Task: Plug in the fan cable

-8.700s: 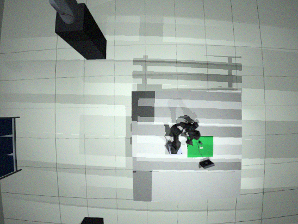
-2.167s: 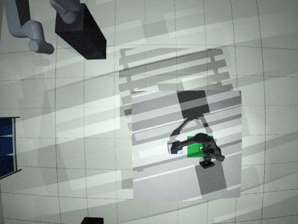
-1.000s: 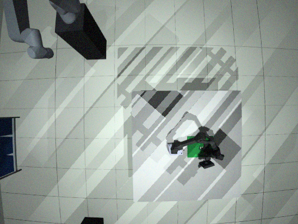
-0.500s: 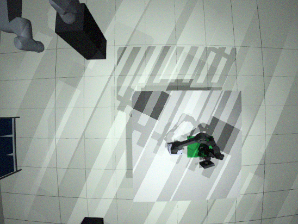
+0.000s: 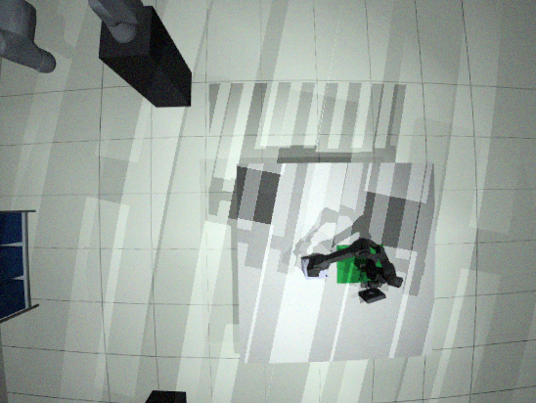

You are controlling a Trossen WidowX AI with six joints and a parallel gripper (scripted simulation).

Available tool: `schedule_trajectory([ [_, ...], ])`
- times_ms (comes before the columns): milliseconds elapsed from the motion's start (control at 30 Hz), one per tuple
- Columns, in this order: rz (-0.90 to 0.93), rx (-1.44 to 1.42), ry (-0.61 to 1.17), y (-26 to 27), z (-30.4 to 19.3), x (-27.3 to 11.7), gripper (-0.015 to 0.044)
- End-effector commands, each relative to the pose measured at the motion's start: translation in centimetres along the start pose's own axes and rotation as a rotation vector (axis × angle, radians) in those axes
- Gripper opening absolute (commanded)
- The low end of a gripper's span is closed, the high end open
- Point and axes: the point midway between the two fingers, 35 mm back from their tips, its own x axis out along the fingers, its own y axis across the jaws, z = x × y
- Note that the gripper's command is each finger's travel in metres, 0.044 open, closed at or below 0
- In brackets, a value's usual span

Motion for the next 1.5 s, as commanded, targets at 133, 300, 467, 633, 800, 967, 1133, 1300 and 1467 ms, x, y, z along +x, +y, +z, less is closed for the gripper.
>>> schedule_trajectory([
  [133,0.003,0.004,-0.001,0.0,0.0,0.2,0.0000],
  [300,0.003,0.004,-0.001,0.0,0.0,0.3,0.0000],
  [467,0.003,0.004,-0.001,0.0,0.0,0.3,0.0000],
  [633,0.003,0.004,-0.001,0.0,0.0,0.5,0.0000],
  [800,0.004,0.003,-0.001,0.0,0.0,0.9,0.0000],
  [967,0.004,0.003,-0.001,0.0,0.0,1.2,0.0000],
  [1133,0.004,0.003,-0.001,0.0,0.0,1.5,0.0000],
  [1300,0.004,0.003,-0.001,0.0,0.0,1.8,0.0000],
  [1467,0.004,0.003,-0.001,0.0,0.0,1.9,0.0000],
])
